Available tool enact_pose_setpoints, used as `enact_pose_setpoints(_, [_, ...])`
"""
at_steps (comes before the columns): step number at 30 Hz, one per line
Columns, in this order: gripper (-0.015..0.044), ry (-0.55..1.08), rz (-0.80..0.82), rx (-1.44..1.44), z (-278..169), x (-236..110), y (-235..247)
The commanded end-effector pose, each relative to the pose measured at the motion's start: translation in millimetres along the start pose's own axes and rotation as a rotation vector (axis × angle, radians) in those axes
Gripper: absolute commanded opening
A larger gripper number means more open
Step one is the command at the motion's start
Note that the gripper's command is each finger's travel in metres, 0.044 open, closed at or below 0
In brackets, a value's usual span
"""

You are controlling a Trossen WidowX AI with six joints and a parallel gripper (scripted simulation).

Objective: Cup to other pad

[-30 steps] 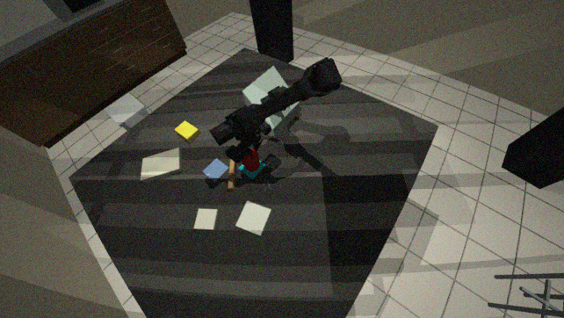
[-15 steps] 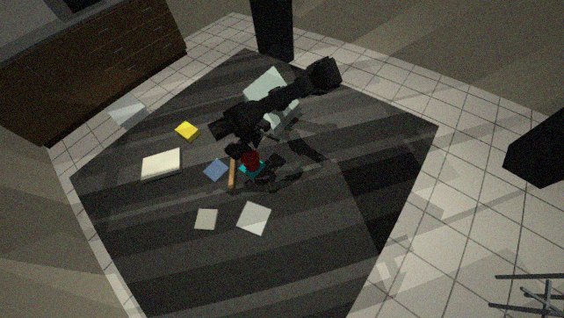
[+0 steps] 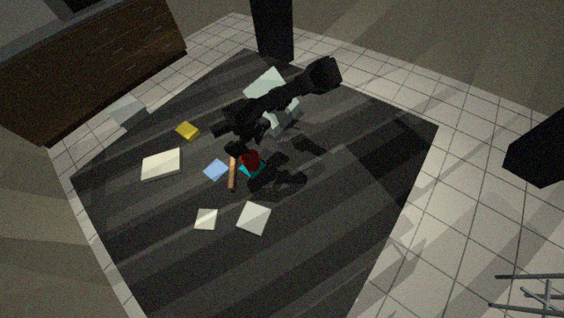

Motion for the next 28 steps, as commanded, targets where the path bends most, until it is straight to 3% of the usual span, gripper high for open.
enact_pose_setpoints(1, [0.0338, 0.000, 0.000, 0.003, 0.2, 0.3, 0.0])
enact_pose_setpoints(5, [0.0440, -0.002, 0.001, 0.002, 0.4, -5.5, 0.8])
enact_pose_setpoints(21, [0.0440, -0.005, 0.004, -0.006, 1.6, -62.3, 0.3])
enact_pose_setpoints(28, [0.0440, -0.002, 0.005, 0.004, 1.9, -59.8, -0.4])
Point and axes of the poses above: the point midway between the two fingers, 35 mm back from their tips, its own x axis out along the fingers, its own y axis across the jaws, z = x × y, the point moved 1 cm from there along -x, back along the fingers, and after that the axes turned 12 degrees about x, right-handed, at the moved point
